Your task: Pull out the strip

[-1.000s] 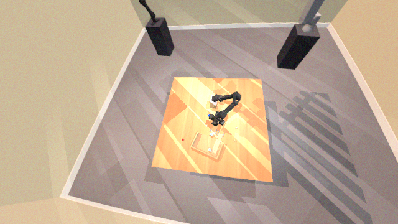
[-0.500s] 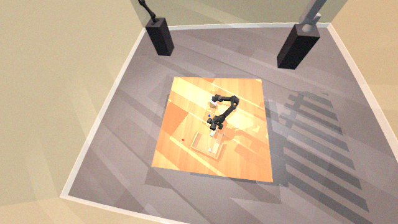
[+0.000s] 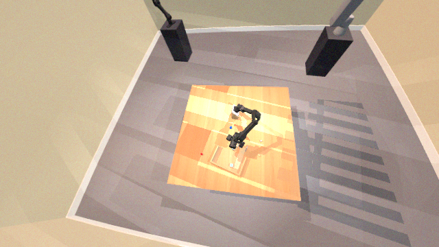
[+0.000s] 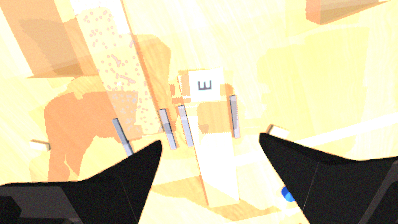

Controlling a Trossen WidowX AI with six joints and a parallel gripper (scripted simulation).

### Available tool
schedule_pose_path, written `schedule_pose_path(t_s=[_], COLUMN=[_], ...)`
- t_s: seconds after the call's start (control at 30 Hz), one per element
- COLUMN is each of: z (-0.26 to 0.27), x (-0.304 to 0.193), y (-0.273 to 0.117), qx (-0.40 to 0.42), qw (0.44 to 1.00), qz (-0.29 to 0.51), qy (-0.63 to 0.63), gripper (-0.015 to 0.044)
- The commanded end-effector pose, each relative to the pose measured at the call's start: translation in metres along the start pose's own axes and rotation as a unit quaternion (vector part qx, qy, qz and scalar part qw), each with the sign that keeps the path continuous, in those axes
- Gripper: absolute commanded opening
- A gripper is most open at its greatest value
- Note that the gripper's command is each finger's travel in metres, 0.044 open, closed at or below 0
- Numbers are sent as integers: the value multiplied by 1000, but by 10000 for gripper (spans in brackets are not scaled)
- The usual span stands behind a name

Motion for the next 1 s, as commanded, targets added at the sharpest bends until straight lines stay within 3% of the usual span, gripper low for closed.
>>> schedule_pose_path(t_s=[0.0,0.3,0.53,0.97], z=[0,0,0,0], x=[15,46,46,47], y=[-1,-3,6,27], qx=[-1,-2,-2,-1], qw=[1000,1000,1000,1000], qz=[1,0,0,0], qy=[0,-1,-1,-1], gripper=[440,440,256,250])
Point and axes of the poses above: the point midway between the two fingers, 35 mm back from their tips, its own y axis out along the fingers, its own z axis across the jaws, x = y × z, the point moved 6 cm from there along -y, back along the fingers, and after that the axes turned 2 degrees about -y, right-handed, at the moved point
